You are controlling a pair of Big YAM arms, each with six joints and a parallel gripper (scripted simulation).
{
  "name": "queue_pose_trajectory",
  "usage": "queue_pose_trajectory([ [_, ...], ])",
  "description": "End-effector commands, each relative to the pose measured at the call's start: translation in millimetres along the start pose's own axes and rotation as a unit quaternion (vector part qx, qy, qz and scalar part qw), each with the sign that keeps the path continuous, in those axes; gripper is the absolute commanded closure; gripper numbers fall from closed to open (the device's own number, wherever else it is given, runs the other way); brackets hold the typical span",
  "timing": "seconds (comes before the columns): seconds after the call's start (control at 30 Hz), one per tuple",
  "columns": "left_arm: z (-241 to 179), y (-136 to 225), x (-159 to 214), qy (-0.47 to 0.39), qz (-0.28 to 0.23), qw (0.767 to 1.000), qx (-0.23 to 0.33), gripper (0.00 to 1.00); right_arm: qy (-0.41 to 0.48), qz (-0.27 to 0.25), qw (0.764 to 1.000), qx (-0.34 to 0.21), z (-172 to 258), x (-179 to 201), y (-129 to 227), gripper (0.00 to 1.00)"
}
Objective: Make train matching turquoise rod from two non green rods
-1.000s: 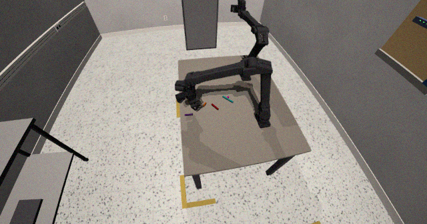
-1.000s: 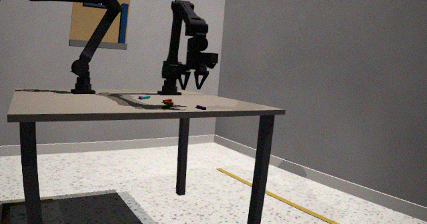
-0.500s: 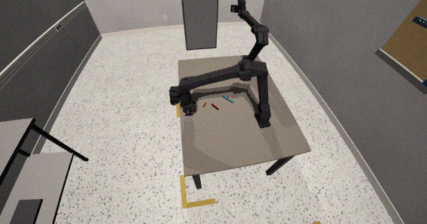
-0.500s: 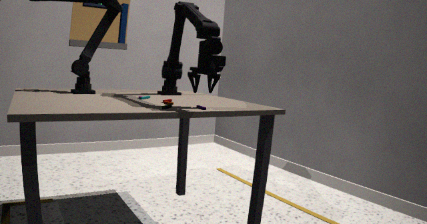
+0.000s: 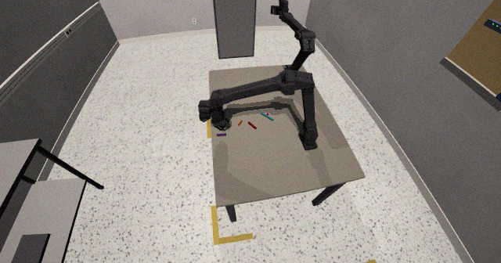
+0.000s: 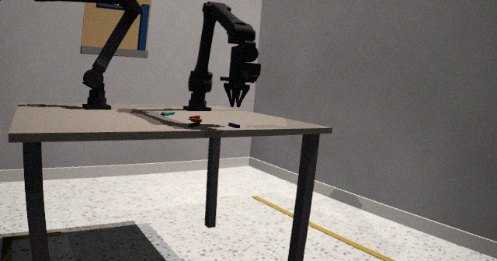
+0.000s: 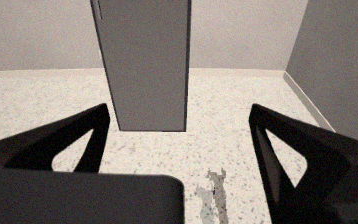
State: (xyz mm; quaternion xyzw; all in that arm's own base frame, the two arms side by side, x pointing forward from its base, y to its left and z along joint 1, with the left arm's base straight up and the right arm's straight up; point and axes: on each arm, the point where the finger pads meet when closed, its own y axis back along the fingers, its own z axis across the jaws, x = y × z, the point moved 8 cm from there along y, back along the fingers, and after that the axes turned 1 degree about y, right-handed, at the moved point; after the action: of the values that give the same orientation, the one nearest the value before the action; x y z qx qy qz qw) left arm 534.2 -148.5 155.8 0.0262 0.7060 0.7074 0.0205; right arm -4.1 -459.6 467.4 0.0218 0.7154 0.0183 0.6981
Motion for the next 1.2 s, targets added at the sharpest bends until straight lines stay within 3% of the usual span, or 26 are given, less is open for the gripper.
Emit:
queue_pose_trajectory([
  [0.0, -3, 32, -19, -0.002, -0.038, 0.999, 0.008, 0.77, -0.004, -0.028, 1.000, -0.001, 2, -33, -3, 0.00],
  [1.17, 0, -22, -6, -0.002, -0.013, 1.000, 0.003, 0.77, -0.004, -0.028, 1.000, -0.001, 2, -33, -3, 0.00],
])
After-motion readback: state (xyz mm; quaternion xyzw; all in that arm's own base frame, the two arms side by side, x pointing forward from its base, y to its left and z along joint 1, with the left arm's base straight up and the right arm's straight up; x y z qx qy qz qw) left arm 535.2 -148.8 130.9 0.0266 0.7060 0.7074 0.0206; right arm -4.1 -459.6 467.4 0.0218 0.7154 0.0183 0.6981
